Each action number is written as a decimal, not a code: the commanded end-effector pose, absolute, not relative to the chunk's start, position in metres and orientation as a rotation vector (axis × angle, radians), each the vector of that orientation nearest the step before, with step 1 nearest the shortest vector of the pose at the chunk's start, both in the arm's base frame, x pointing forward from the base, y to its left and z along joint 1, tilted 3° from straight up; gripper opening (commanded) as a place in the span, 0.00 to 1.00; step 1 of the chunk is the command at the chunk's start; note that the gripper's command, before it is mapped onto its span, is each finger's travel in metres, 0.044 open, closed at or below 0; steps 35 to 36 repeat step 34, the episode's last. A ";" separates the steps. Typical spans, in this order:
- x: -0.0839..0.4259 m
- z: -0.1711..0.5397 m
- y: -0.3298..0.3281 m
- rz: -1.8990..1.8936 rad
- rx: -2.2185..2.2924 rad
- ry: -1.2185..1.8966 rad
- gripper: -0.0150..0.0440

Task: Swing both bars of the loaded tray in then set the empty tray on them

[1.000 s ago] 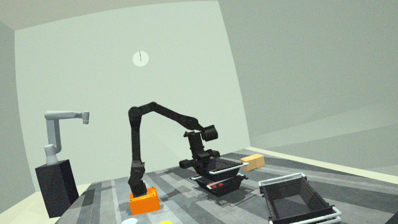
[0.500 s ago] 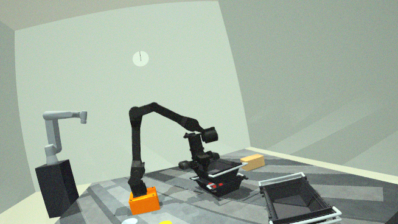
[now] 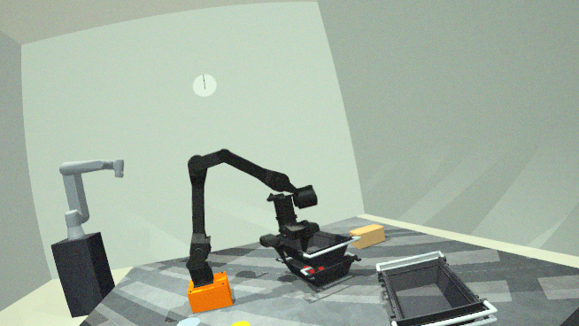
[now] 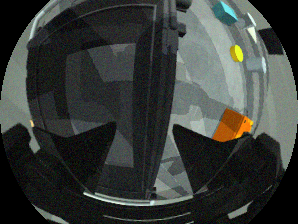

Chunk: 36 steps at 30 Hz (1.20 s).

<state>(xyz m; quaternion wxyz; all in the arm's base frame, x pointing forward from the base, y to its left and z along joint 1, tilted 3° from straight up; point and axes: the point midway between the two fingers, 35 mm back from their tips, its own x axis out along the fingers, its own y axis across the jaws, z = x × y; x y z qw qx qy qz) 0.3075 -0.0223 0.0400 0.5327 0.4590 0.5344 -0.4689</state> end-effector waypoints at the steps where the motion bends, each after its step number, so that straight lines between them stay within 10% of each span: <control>1: 0.307 0.039 -0.023 -1.121 1.089 1.278 0.93; 36: 0.310 0.150 -0.021 -1.121 1.089 1.278 1.00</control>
